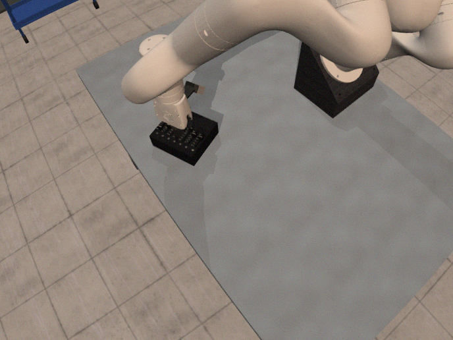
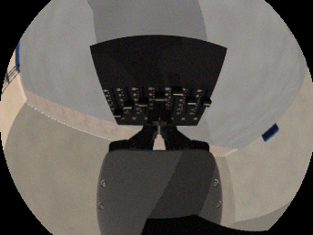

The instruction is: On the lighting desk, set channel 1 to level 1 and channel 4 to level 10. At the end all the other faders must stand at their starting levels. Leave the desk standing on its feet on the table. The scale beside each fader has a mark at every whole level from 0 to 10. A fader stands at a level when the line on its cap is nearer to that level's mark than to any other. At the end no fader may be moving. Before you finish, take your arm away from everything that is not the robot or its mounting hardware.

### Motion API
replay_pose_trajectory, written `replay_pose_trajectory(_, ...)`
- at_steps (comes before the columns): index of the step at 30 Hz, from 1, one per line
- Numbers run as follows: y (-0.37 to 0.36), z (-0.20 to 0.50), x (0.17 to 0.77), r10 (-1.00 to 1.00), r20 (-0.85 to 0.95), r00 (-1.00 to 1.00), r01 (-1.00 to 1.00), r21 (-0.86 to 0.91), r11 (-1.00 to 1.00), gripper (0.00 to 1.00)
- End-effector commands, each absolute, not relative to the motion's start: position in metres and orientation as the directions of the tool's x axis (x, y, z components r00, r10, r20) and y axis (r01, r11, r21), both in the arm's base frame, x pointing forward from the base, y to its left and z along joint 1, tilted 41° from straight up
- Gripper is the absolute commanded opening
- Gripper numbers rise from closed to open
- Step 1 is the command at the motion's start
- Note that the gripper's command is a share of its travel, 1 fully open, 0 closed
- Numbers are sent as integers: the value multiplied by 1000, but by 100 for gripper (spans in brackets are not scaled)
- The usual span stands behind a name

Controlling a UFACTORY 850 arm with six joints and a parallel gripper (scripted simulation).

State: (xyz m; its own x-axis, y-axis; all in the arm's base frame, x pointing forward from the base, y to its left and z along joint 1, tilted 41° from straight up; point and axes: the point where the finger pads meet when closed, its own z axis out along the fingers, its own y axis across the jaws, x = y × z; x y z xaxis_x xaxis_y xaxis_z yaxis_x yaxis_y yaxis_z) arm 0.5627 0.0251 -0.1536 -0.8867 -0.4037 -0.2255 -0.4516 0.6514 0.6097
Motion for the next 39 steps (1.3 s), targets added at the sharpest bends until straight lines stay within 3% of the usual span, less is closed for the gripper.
replay_pose_trajectory(1,24,-153,562,-403,-227,-887,-452,609,652,0)
replay_pose_trajectory(39,21,-155,556,-403,-227,-887,-452,609,652,0)
